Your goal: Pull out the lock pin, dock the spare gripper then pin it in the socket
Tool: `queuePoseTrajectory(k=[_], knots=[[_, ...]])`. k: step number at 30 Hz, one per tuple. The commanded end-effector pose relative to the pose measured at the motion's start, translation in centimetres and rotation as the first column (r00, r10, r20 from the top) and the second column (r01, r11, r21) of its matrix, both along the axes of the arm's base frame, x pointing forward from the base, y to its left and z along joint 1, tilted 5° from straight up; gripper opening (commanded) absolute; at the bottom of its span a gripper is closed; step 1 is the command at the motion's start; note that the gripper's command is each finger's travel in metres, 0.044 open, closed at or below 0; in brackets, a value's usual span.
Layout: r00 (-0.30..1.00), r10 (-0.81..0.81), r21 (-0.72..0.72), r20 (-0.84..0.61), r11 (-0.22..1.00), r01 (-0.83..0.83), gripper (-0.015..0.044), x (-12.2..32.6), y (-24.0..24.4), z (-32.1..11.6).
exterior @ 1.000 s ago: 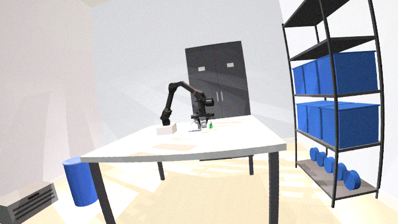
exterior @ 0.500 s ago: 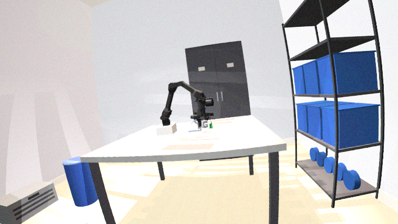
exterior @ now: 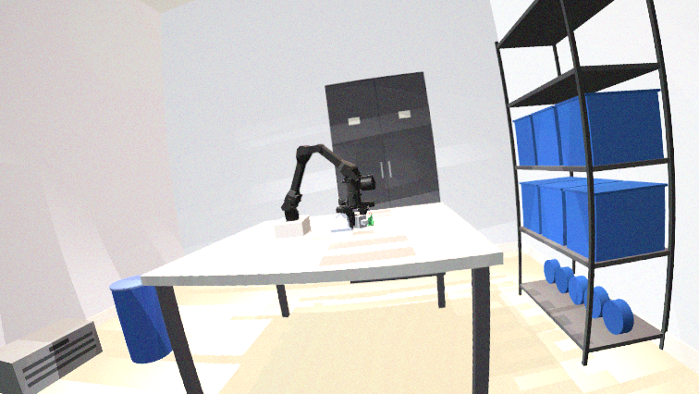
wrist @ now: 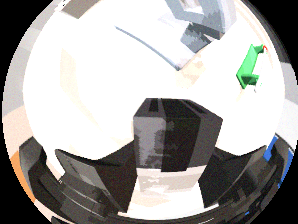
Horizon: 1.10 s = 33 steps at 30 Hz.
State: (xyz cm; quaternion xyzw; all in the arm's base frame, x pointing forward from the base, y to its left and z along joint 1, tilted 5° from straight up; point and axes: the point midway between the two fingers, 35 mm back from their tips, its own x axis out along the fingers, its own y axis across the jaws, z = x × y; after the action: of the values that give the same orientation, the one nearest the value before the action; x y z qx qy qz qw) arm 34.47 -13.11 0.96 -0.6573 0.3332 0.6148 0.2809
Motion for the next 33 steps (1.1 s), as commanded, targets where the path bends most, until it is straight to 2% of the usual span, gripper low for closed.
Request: queuePoseTrajectory(k=[1, 14, 30, 31, 33], knots=[[1.000, 0.024, -0.002, -0.010, 1.000, -0.024, 0.0000, -0.3, 0.0, -1.0], [1.000, 0.024, -0.002, -0.010, 1.000, -0.024, 0.0000, -0.1, -0.2, -2.5], [1.000, 0.020, 0.002, -0.009, 1.000, -0.020, 0.0420, -0.1, -0.1, -2.2], [1.000, 0.020, 0.002, -0.009, 1.000, -0.020, 0.0440, -0.1, -0.1, -2.2], [1.000, 0.020, 0.002, -0.009, 1.000, -0.020, 0.0440, -0.1, -0.1, -2.1]])
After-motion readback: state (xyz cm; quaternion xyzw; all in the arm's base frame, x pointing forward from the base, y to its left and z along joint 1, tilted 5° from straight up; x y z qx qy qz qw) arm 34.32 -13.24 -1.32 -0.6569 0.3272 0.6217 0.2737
